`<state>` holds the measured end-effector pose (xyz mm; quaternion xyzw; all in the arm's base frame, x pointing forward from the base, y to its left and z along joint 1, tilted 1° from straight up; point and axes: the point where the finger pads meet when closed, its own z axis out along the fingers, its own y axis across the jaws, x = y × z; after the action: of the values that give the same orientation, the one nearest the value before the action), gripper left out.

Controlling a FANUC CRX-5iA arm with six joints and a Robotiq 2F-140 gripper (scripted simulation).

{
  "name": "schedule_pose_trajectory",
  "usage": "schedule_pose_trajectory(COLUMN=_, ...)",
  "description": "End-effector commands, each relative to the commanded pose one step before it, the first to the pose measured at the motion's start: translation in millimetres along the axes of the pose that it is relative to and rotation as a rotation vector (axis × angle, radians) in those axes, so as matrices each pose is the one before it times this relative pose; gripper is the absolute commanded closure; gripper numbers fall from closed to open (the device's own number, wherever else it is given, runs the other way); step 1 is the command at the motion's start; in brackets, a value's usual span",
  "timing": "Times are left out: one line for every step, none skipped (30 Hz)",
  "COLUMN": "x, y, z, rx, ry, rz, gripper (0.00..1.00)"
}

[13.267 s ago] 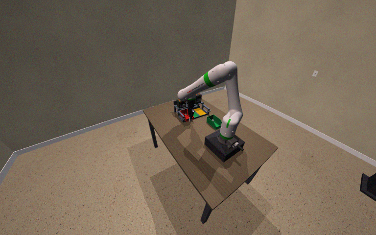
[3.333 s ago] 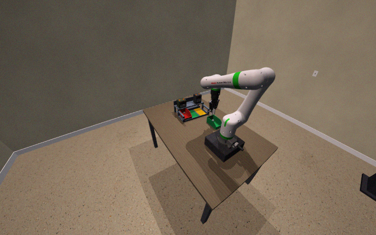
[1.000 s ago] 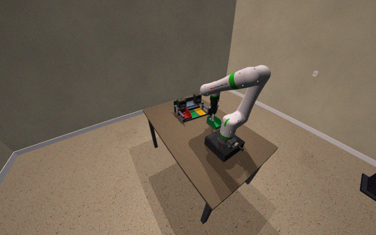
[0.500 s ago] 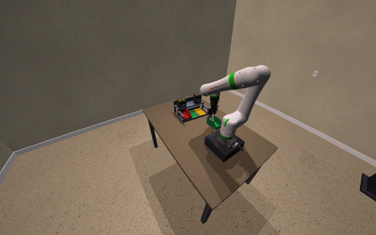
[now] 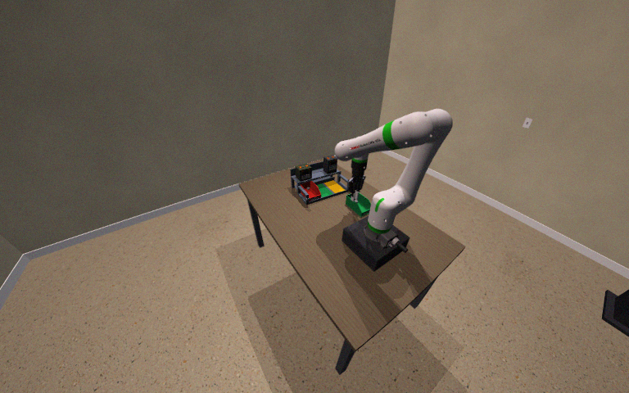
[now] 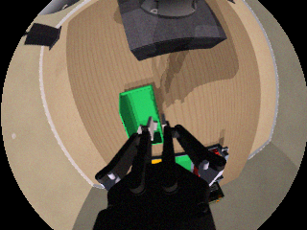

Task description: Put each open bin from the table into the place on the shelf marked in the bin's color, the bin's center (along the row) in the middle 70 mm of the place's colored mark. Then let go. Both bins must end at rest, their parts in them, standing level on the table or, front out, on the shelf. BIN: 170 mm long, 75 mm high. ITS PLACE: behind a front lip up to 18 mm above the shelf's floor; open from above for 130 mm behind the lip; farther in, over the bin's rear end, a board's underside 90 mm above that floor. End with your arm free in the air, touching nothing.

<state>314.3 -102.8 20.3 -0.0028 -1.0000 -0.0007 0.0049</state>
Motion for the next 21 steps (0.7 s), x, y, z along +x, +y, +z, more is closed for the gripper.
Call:
schedule_pose_trajectory(x=-0.18, y=-0.04, z=1.23, rx=0.00012, ry=-0.00037, rz=0.00003, gripper=0.85)
schedule_pose_trajectory(x=0.00, y=0.00, z=0.54, rx=0.00000, ry=0.00000, rz=0.00000, gripper=0.85)
schedule_pose_trajectory(x=0.00, y=0.00, z=0.61, rx=0.00000, ry=0.00000, rz=0.00000, gripper=0.85)
schedule_pose_trajectory(x=0.00, y=0.00, z=0.68, rx=0.00000, ry=0.00000, rz=0.00000, gripper=0.85)
schedule_pose_trajectory(x=0.00, y=0.00, z=0.75, rx=0.00000, ry=0.00000, rz=0.00000, gripper=0.85)
schedule_pose_trajectory(x=0.00, y=0.00, z=0.82, rx=0.00000, ry=0.00000, rz=0.00000, gripper=0.85)
schedule_pose_trajectory(x=0.00, y=0.00, z=0.00, rx=0.00000, ry=0.00000, rz=0.00000, gripper=0.85)
schedule_pose_trajectory(x=0.00, y=0.00, z=0.00, rx=0.00000, ry=0.00000, rz=0.00000, gripper=0.85)
schedule_pose_trajectory(x=0.00, y=0.00, z=0.89, rx=0.00000, ry=0.00000, rz=0.00000, gripper=0.85)
schedule_pose_trajectory(x=0.00, y=0.00, z=0.95, rx=0.00000, ry=0.00000, rz=0.00000, gripper=0.85)
schedule_pose_trajectory(x=0.00, y=0.00, z=1.02, rx=0.00000, ry=0.00000, rz=0.00000, gripper=0.85)
schedule_pose_trajectory(x=0.01, y=0.00, z=1.07, rx=0.00000, ry=0.00000, rz=0.00000, gripper=0.85)
schedule_pose_trajectory(x=0.00, y=0.00, z=1.13, rx=0.00000, ry=0.00000, rz=0.00000, gripper=0.85)
schedule_pose_trajectory(x=0.00, y=0.00, z=1.18, rx=0.00000, ry=0.00000, rz=0.00000, gripper=0.85)
schedule_pose_trajectory(x=0.00, y=0.00, z=1.22, rx=0.00000, ry=0.00000, rz=0.00000, gripper=0.85)
schedule_pose_trajectory(x=0.01, y=0.00, z=1.26, rx=0.00000, ry=0.00000, rz=0.00000, gripper=0.85)
schedule_pose_trajectory(x=0.00, y=0.00, z=1.29, rx=0.00000, ry=0.00000, rz=0.00000, gripper=0.85)
schedule_pose_trajectory(x=0.00, y=0.00, z=1.32, rx=0.00000, ry=0.00000, rz=0.00000, gripper=0.85)
schedule_pose_trajectory(x=0.00, y=0.00, z=1.34, rx=0.00000, ry=0.00000, rz=0.00000, gripper=0.85)
schedule_pose_trajectory(x=0.01, y=0.00, z=1.36, rx=0.00000, ry=0.00000, rz=0.00000, gripper=0.85)
schedule_pose_trajectory(x=-0.01, y=0.00, z=1.37, rx=0.00000, ry=0.00000, rz=0.00000, gripper=0.85)
